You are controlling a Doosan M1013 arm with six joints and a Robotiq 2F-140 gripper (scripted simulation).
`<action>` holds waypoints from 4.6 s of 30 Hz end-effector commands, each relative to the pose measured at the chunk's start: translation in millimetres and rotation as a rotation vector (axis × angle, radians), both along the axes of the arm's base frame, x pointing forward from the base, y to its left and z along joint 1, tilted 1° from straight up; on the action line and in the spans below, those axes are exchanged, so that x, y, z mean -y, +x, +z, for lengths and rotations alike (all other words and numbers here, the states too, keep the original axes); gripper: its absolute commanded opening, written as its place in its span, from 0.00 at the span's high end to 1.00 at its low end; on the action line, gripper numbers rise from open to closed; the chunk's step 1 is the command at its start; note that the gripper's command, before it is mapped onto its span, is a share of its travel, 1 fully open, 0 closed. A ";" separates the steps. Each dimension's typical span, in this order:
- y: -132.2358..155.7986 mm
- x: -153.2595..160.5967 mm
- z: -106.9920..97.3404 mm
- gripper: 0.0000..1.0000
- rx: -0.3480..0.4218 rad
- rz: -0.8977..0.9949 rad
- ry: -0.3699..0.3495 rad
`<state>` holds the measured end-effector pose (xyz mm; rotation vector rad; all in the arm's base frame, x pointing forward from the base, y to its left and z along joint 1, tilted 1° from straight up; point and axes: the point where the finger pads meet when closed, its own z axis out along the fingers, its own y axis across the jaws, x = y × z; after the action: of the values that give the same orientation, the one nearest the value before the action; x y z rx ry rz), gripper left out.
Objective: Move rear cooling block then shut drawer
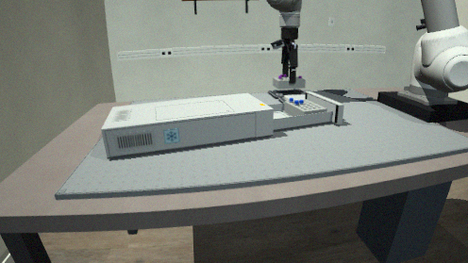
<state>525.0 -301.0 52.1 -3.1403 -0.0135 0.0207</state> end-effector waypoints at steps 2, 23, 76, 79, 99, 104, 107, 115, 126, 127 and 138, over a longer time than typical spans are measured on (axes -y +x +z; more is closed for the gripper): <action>0.7 4.0 4.5 0.90 0.003 0.002 -0.005; 1.0 4.2 3.9 0.90 0.004 0.002 -0.005; -0.5 3.4 -5.6 0.90 0.002 0.002 -0.004; -0.6 3.4 -6.3 0.90 0.002 0.002 -0.004; -0.7 3.4 -9.3 0.90 0.002 0.002 -0.004; -0.7 3.3 -10.2 0.90 0.002 0.002 -0.004; -0.7 3.3 -10.5 0.90 0.002 0.002 -0.004; -0.7 3.3 -11.7 0.90 0.002 0.002 -0.004; -0.7 3.3 -12.9 0.90 0.002 0.002 -0.004; -0.7 3.3 -13.1 0.90 0.002 0.002 -0.004; -0.8 3.3 -15.2 0.90 0.002 0.002 -0.004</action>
<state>525.1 -301.2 37.4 -3.1414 -0.0135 0.0180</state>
